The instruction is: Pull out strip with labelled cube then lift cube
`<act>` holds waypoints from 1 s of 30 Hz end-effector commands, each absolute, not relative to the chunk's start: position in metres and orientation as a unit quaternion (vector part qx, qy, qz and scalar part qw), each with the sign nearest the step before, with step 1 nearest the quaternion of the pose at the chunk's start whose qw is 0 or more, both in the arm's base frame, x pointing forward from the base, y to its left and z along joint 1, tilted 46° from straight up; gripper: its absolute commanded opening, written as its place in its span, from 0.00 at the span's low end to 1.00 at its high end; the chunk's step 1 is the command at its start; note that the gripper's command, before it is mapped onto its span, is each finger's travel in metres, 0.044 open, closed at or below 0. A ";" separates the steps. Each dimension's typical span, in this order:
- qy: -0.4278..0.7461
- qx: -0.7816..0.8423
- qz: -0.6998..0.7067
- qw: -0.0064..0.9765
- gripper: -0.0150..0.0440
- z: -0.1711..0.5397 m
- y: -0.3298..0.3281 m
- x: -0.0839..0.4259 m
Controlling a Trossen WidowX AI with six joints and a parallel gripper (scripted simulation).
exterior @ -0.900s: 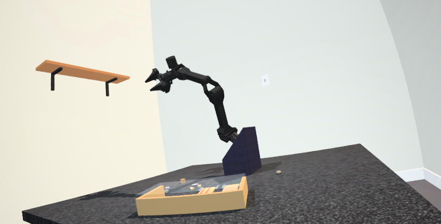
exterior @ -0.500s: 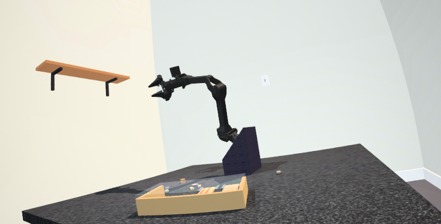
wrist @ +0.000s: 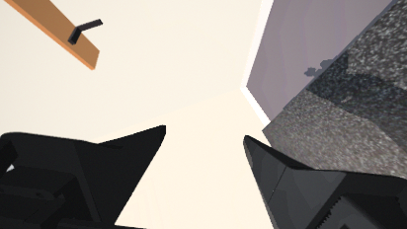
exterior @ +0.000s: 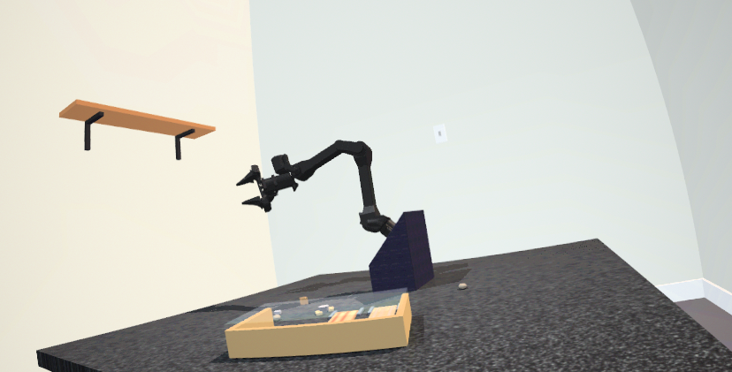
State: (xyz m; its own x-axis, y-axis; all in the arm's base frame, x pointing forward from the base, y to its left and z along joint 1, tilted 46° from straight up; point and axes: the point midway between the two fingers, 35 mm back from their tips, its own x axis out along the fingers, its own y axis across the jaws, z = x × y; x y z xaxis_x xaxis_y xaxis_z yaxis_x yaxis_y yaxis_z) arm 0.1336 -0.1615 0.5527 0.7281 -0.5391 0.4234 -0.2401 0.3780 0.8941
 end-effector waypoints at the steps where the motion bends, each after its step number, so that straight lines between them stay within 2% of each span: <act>1: -0.328 0.533 -0.129 0.769 0.93 0.519 -0.195 0.169; 9: -0.230 0.475 -0.191 0.827 0.93 0.429 -0.215 0.265; 18: -0.064 0.338 -0.233 0.910 0.93 0.306 -0.159 0.360; 24: 0.056 0.191 -0.226 0.954 0.93 0.223 -0.089 0.390; 30: 0.160 0.002 -0.187 0.969 0.93 0.147 -0.015 0.386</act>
State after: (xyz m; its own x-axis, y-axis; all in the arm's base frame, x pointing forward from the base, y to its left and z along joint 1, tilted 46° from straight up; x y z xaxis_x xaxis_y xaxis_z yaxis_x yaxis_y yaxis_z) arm 0.3929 -0.0489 0.1819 0.8891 -0.3761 -0.2608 0.4213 0.8952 0.1454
